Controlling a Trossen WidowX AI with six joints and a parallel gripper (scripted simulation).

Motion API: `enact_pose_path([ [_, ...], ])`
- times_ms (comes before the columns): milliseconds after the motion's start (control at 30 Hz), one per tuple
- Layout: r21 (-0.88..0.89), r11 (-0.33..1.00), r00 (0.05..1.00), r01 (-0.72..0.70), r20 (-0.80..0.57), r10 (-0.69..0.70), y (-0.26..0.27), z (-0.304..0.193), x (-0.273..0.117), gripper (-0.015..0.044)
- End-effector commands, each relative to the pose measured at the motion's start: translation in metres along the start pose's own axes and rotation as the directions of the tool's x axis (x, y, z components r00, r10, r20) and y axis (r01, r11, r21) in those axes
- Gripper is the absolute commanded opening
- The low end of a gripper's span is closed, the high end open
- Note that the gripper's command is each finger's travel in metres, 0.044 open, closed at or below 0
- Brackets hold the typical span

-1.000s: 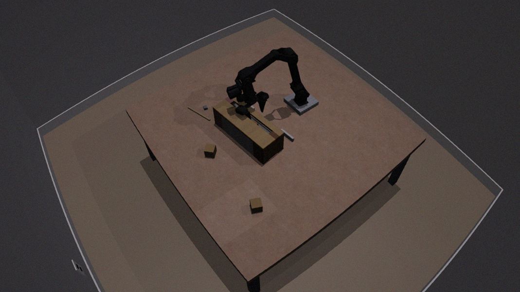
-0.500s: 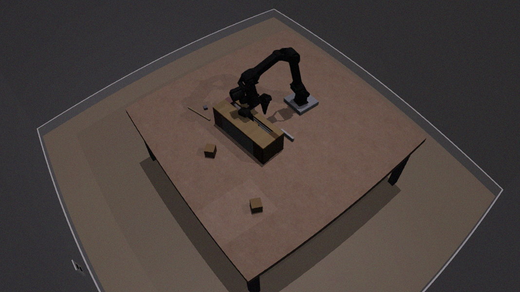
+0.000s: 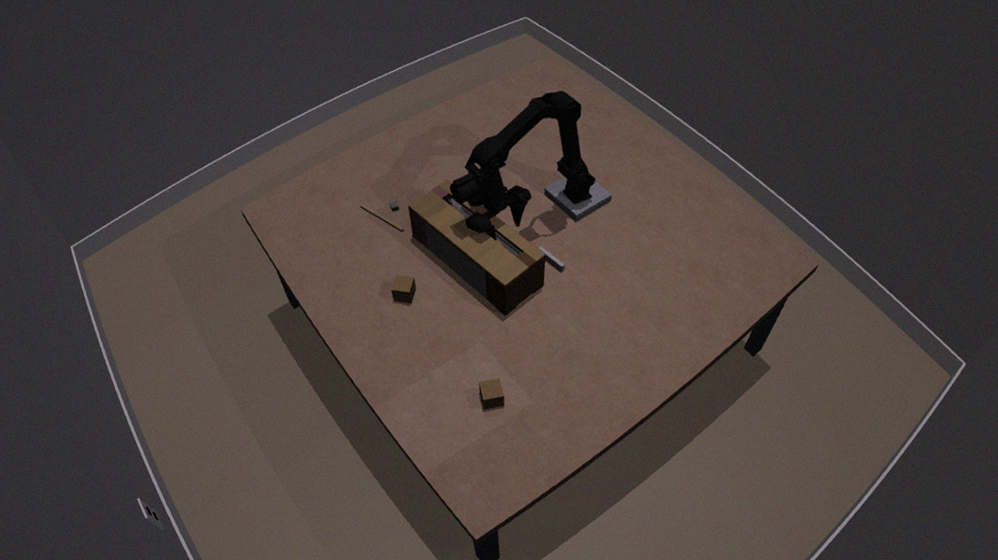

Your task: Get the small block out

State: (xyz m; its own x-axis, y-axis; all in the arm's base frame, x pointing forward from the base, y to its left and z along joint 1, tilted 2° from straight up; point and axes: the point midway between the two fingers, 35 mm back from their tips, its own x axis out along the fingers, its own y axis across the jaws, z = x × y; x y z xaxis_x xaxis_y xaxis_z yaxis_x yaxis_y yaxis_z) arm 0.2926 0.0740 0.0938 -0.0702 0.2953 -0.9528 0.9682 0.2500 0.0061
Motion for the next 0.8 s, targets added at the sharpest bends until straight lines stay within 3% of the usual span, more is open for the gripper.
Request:
enact_pose_path([
  [0, 0.0, 1.0, 1.0, 0.003, -0.006, -0.003, -0.001, -0.01, 0.005, 0.04],
  [767, 0.0, 1.0, 1.0, 0.003, -0.01, -0.003, -0.001, -0.063, 0.023, 0.04],
])
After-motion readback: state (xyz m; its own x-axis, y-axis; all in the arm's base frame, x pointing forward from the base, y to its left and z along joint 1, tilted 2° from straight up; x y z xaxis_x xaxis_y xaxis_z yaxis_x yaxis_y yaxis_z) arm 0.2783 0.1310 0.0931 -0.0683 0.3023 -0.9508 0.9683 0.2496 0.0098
